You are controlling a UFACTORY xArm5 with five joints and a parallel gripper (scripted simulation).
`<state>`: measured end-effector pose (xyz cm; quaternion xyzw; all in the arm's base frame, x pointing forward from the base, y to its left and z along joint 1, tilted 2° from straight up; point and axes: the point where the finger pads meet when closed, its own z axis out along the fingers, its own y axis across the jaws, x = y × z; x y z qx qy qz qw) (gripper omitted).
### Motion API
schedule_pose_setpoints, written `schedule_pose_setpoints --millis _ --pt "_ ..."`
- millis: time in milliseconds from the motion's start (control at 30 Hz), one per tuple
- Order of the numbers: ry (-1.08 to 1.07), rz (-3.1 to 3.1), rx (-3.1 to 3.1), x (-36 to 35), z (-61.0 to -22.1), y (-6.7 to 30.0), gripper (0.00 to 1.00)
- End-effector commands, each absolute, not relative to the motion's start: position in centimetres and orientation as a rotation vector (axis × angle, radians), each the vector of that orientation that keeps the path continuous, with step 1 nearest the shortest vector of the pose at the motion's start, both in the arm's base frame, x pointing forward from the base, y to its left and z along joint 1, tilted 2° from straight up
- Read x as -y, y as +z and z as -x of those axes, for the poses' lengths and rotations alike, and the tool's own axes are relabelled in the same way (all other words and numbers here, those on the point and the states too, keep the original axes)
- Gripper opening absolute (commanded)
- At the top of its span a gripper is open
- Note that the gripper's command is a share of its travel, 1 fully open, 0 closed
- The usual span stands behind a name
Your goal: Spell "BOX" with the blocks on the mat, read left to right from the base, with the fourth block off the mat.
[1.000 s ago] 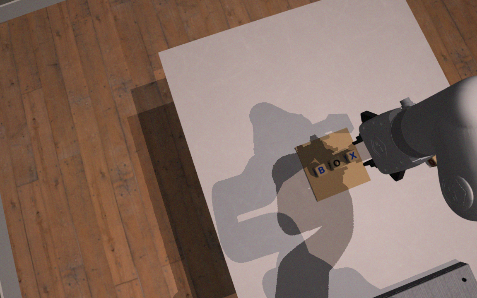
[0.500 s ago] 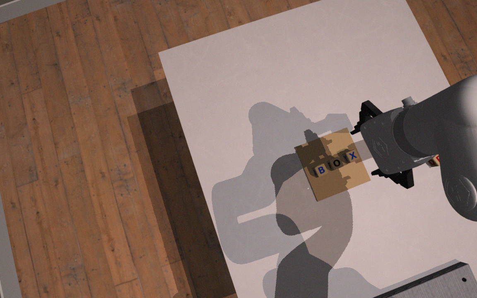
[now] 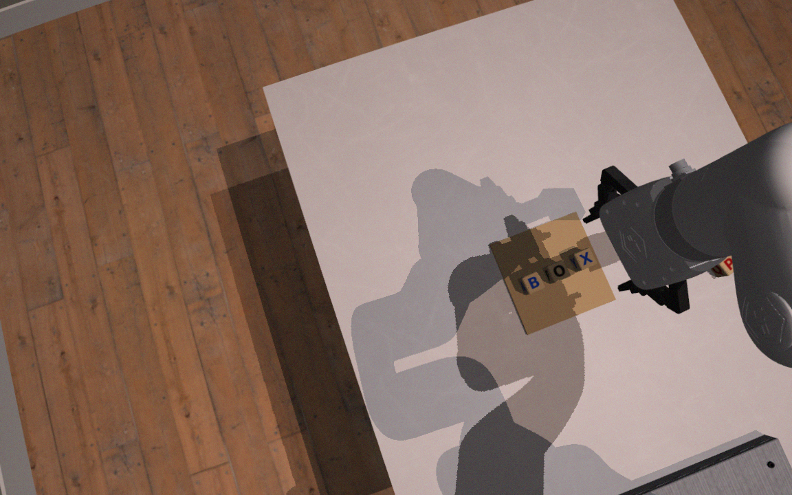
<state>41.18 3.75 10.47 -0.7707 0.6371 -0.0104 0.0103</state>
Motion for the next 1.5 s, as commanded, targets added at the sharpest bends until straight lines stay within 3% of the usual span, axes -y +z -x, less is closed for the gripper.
schedule_pose_setpoints --millis 0,567,1467 --pt "-0.037 2.403 -1.986 -3.7 -41.3 12.0 1.0" --pt "-0.037 2.403 -1.986 -3.7 -41.1 18.3 1.0" --pt "-0.037 2.403 -1.986 -3.7 -41.0 18.6 1.0"
